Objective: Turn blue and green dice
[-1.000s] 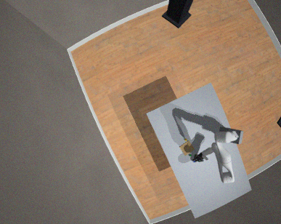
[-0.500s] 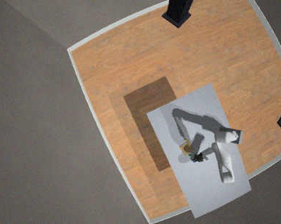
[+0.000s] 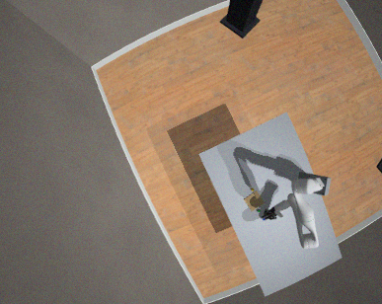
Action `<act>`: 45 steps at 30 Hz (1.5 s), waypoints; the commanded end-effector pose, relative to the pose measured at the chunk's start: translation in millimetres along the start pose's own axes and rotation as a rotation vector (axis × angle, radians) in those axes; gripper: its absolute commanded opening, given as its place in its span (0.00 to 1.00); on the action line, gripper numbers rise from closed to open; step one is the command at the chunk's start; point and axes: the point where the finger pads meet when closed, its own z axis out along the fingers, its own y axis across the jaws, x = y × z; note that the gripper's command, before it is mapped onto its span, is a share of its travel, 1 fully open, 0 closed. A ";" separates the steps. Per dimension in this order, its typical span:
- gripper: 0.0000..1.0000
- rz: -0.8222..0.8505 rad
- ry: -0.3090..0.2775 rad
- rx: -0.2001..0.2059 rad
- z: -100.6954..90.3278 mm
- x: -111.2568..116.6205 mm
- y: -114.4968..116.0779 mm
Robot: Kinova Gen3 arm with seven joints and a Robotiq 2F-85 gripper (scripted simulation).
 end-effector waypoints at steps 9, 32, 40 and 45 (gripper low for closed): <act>0.15 0.000 0.001 0.000 1.3 -1.6 -0.2; 0.15 0.000 0.001 0.000 4.5 -7.6 -0.2; 0.15 0.000 0.001 0.000 4.5 -7.6 -0.2; 0.15 0.000 0.001 0.000 4.5 -7.6 -0.2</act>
